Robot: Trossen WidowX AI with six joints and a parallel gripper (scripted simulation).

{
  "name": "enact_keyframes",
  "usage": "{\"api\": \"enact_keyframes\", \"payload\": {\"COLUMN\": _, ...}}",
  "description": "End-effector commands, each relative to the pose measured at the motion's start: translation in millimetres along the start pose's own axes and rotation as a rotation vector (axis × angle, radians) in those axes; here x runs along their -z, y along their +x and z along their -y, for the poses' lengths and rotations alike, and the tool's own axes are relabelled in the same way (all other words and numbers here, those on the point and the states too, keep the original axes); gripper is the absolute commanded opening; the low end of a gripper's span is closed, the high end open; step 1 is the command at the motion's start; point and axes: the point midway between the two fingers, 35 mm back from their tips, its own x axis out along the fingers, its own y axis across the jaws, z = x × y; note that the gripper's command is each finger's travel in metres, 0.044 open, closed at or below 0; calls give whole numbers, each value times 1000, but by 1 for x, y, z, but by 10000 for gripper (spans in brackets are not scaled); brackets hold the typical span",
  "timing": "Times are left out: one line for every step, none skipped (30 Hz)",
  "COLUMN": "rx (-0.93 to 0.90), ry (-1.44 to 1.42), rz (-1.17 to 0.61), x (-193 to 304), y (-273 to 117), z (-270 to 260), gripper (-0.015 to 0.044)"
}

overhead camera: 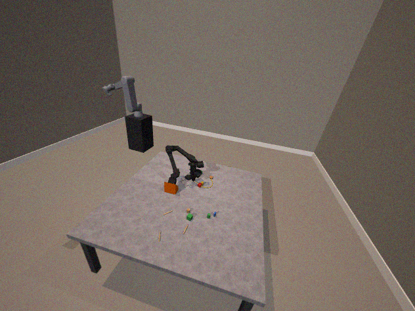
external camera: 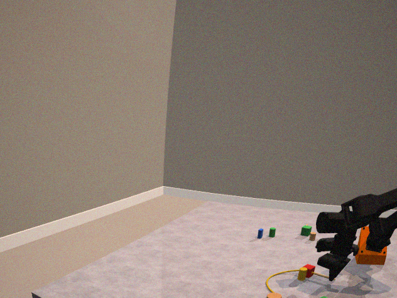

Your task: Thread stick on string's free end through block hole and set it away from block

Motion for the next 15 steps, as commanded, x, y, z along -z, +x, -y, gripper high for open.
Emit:
{"api": "enact_keyframes", "payload": {"rx": 1, "ry": 4, "rz": 1, "x": 6, "y": 0, "z": 2, "gripper": 0}}
{"api": "enact_keyframes", "payload": {"rx": 0, "ry": 4, "rz": 2, "x": 7, "y": -1, "z": 2, "gripper": 0}}
{"api": "enact_keyframes", "payload": {"rx": 0, "ry": 4, "rz": 2, "x": 9, "y": -1, "z": 2, "gripper": 0}}
{"api": "enact_keyframes", "payload": {"rx": -1, "ry": 4, "rz": 2, "x": 10, "y": -1, "z": 2, "gripper": 0}}
{"api": "enact_keyframes", "payload": {"rx": -2, "ry": 4, "rz": 2, "x": 11, "y": -1, "z": 2, "gripper": 0}}
{"api": "enact_keyframes", "payload": {"rx": -3, "ry": 5, "rz": 2, "x": 12, "y": -1, "z": 3, "gripper": 0}}
{"api": "enact_keyframes", "payload": {"rx": -4, "ry": 5, "rz": 2, "x": 14, "y": -1, "z": 3, "gripper": 0}}
{"api": "enact_keyframes", "payload": {"rx": -4, "ry": 5, "rz": 2, "x": 15, "y": -1, "z": 3, "gripper": 0}}
{"api": "enact_keyframes", "payload": {"rx": -5, "ry": 5, "rz": 2, "x": 16, "y": -1, "z": 3, "gripper": 0}}
{"api": "enact_keyframes", "payload": {"rx": -6, "ry": 5, "rz": 2, "x": 18, "y": -1, "z": 3, "gripper": 0}}
{"api": "enact_keyframes", "payload": {"rx": -7, "ry": 5, "rz": 2, "x": 19, "y": -1, "z": 3, "gripper": 0}}
{"api": "enact_keyframes", "payload": {"rx": -7, "ry": 5, "rz": 2, "x": 20, "y": -1, "z": 4, "gripper": 0}}
{"api": "enact_keyframes", "payload": {"rx": -8, "ry": 5, "rz": 2, "x": 21, "y": -1, "z": 4, "gripper": 0}}
{"api": "enact_keyframes", "payload": {"rx": -9, "ry": 5, "rz": 2, "x": 23, "y": -1, "z": 4, "gripper": 0}}
{"api": "enact_keyframes", "payload": {"rx": -10, "ry": 5, "rz": 2, "x": 24, "y": -2, "z": 4, "gripper": 0}}
